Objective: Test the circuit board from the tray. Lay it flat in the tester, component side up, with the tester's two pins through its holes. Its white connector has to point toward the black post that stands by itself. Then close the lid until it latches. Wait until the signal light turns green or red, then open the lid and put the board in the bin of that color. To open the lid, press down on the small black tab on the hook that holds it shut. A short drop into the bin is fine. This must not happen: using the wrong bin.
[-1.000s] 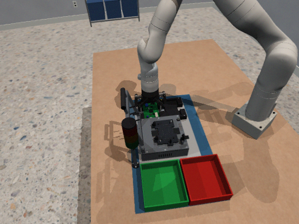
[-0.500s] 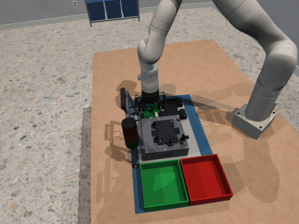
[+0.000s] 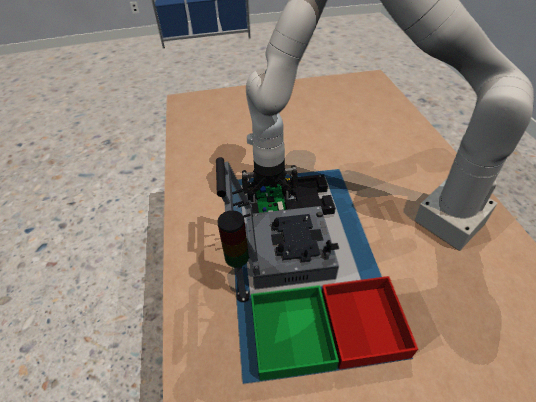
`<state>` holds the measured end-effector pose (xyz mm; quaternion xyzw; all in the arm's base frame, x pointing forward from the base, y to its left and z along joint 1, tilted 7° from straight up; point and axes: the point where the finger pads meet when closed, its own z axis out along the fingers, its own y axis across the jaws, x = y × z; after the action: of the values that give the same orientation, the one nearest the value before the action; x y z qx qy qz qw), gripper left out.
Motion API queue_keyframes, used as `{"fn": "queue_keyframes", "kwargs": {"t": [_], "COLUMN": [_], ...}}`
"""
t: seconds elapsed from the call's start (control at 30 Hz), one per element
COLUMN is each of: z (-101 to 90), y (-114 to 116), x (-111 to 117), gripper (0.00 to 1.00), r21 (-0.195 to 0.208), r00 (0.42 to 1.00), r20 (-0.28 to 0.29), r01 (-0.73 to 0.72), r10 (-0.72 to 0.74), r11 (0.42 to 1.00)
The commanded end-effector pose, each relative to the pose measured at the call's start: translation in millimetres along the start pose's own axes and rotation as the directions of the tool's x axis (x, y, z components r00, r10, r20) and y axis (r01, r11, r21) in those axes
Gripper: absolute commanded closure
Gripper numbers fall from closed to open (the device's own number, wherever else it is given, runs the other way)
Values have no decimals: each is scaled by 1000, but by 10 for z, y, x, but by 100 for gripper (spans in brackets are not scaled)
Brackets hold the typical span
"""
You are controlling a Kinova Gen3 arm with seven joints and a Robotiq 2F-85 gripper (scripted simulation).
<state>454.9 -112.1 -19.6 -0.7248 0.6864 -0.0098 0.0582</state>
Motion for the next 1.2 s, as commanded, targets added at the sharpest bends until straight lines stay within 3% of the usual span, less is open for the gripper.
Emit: {"fn": "queue_keyframes", "kwargs": {"t": [0.0,0.17,0.2,0.63,0.67,1.1,1.17], "z": [-7,-7,-7,-7,-7,-7,-7], "y": [-6,-6,-6,-6,-6,-6,-6], "x": [3,3,3,3,3,3,3], "gripper": [7,7,13,13,17,17,20], "r21": [2,2,2,2,2,2,2], "r00": [1000,1000,1000,1000,1000,1000,1000], "r20": [-1,-1,-1,-1,-1,-1,-1], "r01": [0,0,0,0,0,0,0], "r10": [0,0,0,0,0,0,0], "r11": [1000,1000,1000,1000,1000,1000,1000]}}
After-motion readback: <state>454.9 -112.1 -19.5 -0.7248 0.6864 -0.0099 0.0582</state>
